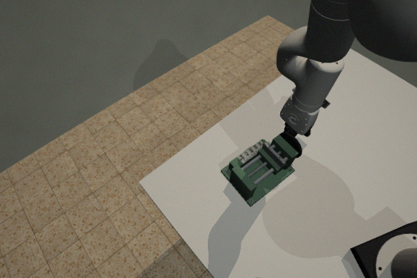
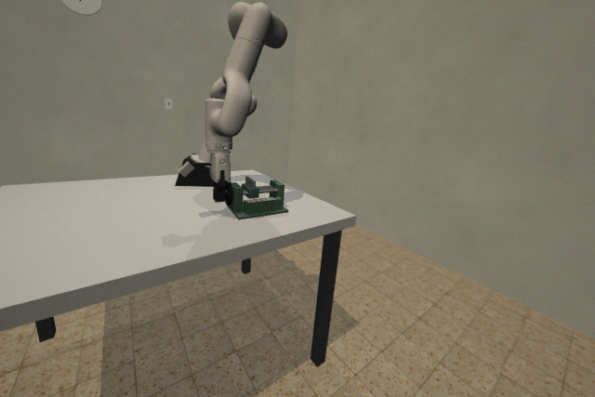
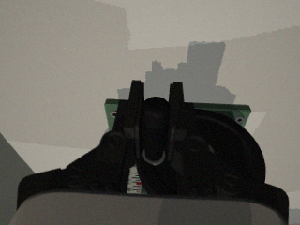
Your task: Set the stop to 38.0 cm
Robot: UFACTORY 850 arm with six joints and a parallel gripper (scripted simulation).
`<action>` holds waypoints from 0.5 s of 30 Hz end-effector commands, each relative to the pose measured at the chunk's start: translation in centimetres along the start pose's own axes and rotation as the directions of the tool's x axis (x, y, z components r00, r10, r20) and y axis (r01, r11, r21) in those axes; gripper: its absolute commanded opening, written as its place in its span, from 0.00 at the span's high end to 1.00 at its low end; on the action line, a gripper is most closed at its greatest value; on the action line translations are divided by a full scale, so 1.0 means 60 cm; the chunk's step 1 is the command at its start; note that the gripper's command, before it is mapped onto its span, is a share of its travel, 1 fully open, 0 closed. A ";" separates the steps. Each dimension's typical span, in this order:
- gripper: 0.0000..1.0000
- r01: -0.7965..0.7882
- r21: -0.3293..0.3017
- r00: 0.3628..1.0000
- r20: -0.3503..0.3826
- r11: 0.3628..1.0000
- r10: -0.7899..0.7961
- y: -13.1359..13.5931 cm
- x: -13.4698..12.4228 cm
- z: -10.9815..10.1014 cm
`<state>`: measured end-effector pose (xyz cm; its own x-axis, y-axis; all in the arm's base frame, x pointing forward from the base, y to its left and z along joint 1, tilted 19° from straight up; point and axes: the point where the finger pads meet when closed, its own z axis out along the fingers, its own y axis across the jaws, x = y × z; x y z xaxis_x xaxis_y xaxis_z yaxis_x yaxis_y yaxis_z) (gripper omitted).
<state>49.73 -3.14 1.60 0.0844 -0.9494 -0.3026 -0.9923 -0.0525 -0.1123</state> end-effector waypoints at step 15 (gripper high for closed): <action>0.94 0.000 -0.001 1.000 0.000 1.000 0.000 0.036 0.000 -0.049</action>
<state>48.02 -3.99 3.80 0.0845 -0.9493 -0.3028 -0.9924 -0.0528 -0.1116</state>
